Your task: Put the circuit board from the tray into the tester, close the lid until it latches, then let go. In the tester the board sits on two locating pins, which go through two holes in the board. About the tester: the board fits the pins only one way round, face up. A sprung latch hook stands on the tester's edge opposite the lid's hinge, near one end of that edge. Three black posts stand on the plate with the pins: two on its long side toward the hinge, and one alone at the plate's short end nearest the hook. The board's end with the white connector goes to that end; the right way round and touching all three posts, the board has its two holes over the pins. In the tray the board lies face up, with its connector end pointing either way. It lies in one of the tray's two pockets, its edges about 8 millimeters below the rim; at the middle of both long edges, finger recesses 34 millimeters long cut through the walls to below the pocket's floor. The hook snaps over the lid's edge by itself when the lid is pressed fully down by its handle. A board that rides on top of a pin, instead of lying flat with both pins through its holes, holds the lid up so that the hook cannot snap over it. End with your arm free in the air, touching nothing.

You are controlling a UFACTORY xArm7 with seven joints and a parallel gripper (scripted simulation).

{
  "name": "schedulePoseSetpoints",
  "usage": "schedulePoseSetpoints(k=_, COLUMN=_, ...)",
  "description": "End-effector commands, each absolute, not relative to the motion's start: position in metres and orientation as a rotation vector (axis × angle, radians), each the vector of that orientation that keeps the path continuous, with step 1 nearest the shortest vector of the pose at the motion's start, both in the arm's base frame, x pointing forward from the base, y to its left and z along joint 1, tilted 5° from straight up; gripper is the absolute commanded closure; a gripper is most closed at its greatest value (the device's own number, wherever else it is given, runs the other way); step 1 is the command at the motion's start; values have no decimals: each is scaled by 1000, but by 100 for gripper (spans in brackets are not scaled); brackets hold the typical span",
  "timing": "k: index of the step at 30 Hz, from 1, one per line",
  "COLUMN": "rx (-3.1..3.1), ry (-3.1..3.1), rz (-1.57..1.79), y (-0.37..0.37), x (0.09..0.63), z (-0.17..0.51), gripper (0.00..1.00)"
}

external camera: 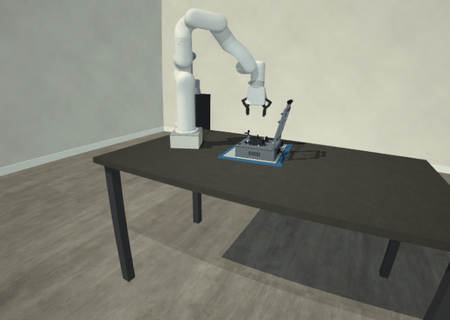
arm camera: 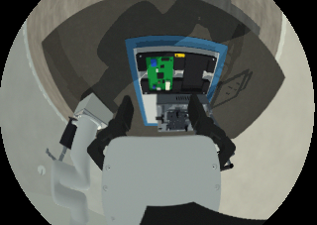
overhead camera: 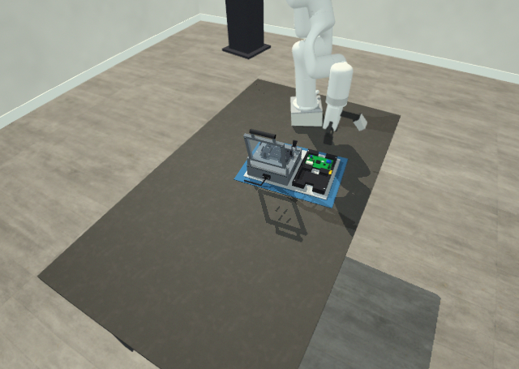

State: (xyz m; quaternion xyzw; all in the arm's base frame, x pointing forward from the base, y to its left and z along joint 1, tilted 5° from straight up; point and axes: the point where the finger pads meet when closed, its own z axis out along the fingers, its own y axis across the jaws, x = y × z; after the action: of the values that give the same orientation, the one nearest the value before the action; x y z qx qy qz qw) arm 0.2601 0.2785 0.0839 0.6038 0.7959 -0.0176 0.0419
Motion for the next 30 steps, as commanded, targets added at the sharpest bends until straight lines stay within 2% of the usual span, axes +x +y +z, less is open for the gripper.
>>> schedulePoseSetpoints(k=1, rx=1847, ry=2434, rz=-42, y=287, x=265, z=61, gripper=0)
schedulePoseSetpoints(k=12, rx=1847, ry=2434, rz=-42, y=298, x=267, z=-12, gripper=0)
schedulePoseSetpoints(k=30, rx=1847, ry=2434, rz=-42, y=299, x=268, z=-20, gripper=0)
